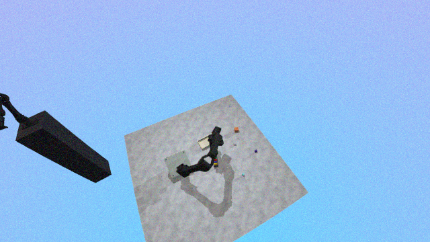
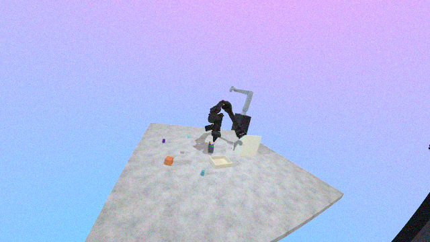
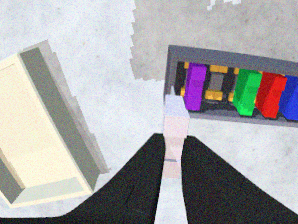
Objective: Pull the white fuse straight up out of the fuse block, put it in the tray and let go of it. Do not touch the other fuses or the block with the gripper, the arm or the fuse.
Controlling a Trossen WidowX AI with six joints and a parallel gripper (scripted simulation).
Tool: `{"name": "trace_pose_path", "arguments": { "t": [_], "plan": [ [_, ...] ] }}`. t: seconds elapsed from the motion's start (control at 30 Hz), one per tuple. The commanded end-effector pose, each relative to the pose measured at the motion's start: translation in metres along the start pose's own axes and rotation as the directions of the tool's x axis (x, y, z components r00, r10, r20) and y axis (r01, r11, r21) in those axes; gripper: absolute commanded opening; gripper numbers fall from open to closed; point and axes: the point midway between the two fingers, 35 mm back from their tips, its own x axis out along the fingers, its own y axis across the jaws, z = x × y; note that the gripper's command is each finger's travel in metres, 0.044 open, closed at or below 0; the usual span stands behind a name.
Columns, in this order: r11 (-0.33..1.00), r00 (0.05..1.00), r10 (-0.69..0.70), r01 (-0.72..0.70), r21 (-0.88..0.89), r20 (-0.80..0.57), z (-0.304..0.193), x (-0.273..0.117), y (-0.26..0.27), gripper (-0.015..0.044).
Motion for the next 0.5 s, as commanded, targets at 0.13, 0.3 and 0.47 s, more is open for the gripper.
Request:
{"name": "trace_pose_path", "arguments": {
  "t": [0.13,0.3,0.47],
  "plan": [
    [1.0,1.0,0.004,-0.004,0.002,-0.009,-0.014,-0.001,0.043,0.0],
    [1.0,1.0,0.005,-0.005,0.002,-0.009,-0.026,-0.001,0.069,0.0],
    [1.0,1.0,0.004,-0.004,0.003,-0.009,-0.04,0.0,0.095,0.0]
  ]
}}
